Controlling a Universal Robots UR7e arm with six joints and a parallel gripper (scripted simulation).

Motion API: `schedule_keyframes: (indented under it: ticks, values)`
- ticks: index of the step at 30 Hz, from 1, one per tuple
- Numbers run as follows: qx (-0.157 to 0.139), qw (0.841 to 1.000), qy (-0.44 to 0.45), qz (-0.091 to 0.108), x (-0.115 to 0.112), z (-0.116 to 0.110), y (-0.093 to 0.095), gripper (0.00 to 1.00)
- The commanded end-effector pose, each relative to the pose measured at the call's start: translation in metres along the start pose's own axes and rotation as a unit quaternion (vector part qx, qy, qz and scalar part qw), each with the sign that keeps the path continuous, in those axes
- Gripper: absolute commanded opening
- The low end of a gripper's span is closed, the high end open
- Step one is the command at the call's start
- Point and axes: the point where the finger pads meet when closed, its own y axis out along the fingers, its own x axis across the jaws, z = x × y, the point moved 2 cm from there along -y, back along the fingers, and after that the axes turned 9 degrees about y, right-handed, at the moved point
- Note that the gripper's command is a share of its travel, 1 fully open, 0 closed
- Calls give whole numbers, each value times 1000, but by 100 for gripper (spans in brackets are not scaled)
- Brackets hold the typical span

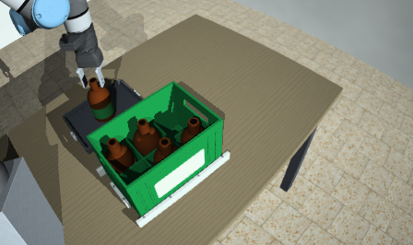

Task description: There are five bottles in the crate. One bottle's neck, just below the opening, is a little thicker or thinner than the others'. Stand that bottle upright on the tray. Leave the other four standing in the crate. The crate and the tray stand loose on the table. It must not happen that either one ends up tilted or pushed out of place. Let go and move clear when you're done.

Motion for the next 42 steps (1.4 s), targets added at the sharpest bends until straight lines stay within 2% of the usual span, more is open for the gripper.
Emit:
schedule_keyframes:
  ticks: [1,15,26,42]
  values:
    - [-1,1000,0,0,0,0,-1,100]
    - [-1,1000,0,0,0,0,-11,100]
    - [-1,1000,0,0,0,0,-30,100]
    - [-1,1000,0,0,0,0,-67,100]
